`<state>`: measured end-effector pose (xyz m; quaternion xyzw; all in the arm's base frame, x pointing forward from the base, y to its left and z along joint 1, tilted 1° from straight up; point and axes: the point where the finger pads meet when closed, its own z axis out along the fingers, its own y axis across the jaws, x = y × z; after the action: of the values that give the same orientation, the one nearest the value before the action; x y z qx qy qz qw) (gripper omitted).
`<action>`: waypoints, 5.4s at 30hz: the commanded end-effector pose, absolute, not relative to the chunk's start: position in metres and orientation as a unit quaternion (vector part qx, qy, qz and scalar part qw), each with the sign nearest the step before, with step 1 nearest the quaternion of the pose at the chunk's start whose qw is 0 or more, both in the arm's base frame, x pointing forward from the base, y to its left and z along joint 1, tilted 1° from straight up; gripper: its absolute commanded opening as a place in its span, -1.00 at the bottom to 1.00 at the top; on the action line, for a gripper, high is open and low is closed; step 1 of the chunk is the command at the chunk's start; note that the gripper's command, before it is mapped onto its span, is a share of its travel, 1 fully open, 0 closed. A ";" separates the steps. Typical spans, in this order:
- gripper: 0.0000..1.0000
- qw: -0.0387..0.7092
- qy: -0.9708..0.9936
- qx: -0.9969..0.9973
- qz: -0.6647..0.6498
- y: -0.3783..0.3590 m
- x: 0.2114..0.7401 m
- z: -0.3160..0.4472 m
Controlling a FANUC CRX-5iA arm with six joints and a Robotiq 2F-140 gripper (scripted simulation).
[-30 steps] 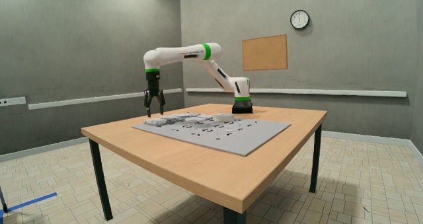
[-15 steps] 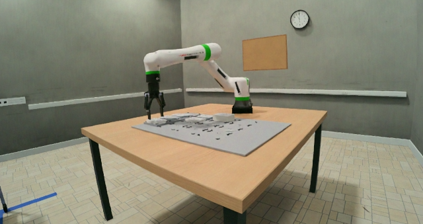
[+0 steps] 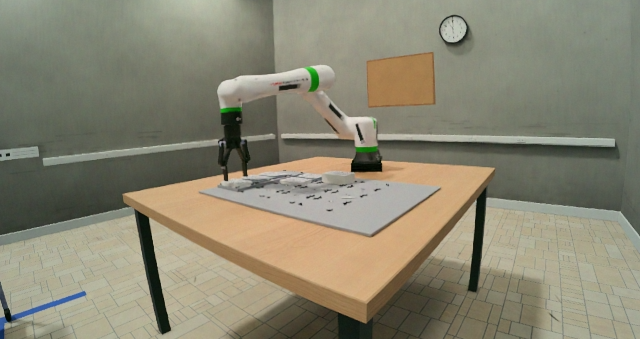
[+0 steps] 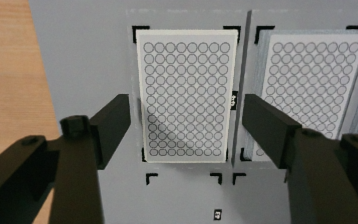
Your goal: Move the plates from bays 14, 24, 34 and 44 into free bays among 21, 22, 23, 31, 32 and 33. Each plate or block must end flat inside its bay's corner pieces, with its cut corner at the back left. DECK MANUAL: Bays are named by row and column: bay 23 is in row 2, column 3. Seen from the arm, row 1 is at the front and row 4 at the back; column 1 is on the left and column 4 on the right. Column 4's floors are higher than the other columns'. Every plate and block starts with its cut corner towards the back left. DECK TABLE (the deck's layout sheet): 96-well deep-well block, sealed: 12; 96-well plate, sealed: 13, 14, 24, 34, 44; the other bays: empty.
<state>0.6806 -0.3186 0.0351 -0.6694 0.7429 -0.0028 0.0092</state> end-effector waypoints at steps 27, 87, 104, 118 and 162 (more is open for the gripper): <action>0.38 0.009 0.743 -0.669 -0.004 -0.319 0.681 0.017; 0.19 0.010 0.743 -0.669 -0.004 -0.319 0.681 0.017; 0.18 0.010 0.743 -0.669 -0.004 -0.319 0.681 0.017; 0.16 0.010 0.743 -0.669 -0.004 -0.319 0.681 0.017; -0.80 0.010 0.743 -0.669 -0.004 -0.319 0.681 0.022</action>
<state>0.6808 -0.3183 0.0203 -0.6694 0.7428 -0.0028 0.0091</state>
